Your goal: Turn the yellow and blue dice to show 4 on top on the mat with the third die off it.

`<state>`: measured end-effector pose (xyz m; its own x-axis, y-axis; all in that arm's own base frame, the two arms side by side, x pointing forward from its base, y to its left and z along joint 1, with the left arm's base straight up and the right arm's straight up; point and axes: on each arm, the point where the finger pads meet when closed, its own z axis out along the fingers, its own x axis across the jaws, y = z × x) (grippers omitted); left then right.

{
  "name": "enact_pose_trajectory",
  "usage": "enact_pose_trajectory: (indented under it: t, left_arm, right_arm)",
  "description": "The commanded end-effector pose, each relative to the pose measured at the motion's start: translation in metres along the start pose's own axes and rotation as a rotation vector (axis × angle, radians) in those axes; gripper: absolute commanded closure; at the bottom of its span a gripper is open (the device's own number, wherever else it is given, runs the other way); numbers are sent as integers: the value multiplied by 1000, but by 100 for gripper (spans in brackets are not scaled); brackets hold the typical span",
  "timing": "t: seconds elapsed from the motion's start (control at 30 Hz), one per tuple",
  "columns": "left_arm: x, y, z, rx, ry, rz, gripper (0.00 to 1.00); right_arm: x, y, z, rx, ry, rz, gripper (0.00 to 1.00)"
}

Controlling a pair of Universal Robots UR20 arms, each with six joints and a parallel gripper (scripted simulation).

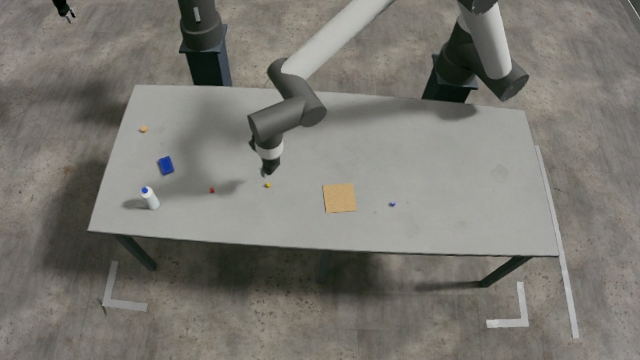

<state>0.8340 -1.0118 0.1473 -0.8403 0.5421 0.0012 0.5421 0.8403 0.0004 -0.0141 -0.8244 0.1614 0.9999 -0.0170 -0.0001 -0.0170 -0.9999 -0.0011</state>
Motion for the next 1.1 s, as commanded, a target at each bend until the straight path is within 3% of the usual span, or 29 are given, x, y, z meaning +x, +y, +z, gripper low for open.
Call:
enact_pose_trajectory:
  t: [0.0,0.67,0.8,1.07]
  left_arm:
    - [-1,-3,-1,0,-1,-1,0]
    - [-2,-4,1,1,-1,-52,0]
    - [-3,-6,7,1,-1,-231,0]
    - [-5,-8,15,1,-1,-465,0]
  right_arm:
    - [0,0,-1,-1,0,0,0]
    - [0,0,-1,-1,0,0,0]
    - [0,0,-1,-1,0,0,0]
    - [0,0,-1,-1,0,0,0]
